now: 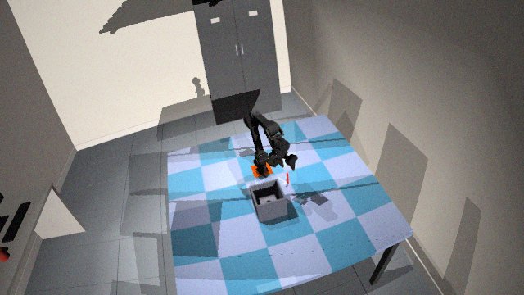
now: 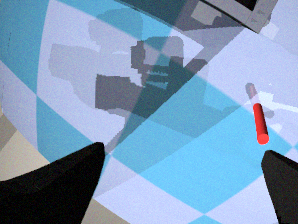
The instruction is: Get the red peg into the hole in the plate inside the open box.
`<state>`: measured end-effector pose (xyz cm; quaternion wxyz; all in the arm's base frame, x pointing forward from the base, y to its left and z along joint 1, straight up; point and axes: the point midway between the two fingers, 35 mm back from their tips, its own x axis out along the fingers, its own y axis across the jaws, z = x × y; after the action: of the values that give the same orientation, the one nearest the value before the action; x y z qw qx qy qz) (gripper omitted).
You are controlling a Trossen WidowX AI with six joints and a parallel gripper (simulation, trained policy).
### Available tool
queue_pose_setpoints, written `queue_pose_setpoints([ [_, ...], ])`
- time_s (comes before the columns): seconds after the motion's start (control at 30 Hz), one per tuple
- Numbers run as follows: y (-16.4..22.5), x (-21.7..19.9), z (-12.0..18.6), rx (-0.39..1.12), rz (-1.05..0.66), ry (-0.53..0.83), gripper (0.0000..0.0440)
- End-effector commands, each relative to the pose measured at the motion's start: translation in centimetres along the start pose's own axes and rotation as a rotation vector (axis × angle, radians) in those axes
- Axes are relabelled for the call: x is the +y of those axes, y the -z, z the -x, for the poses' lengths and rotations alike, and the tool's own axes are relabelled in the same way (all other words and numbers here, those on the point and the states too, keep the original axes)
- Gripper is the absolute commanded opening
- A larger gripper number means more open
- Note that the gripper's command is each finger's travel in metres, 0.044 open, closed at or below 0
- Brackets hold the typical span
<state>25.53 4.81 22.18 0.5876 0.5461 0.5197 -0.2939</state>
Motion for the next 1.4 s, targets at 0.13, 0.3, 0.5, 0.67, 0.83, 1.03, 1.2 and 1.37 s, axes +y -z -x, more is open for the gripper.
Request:
queue_pose_setpoints([
  [0.13,2.2,-2.7,-2.3,0.061,-0.017,0.148,0.044],
  [0.3,3.3,-4.3,-3.3,0.079,-0.024,0.223,0.044],
  [0.5,4.1,-6.1,-4.5,0.087,-0.035,0.292,0.044],
  [0.67,4.3,-7.4,-5.8,0.096,-0.049,0.334,0.044],
  [0.83,4.3,-8.6,-7.0,0.106,-0.068,0.368,0.044],
  [1.03,4.2,-9.7,-8.5,0.113,-0.09,0.399,0.044],
  [1.2,4.0,-10.5,-9.8,0.11,-0.104,0.416,0.044],
  [1.37,3.8,-11.0,-11.1,0.097,-0.109,0.426,0.0436],
])
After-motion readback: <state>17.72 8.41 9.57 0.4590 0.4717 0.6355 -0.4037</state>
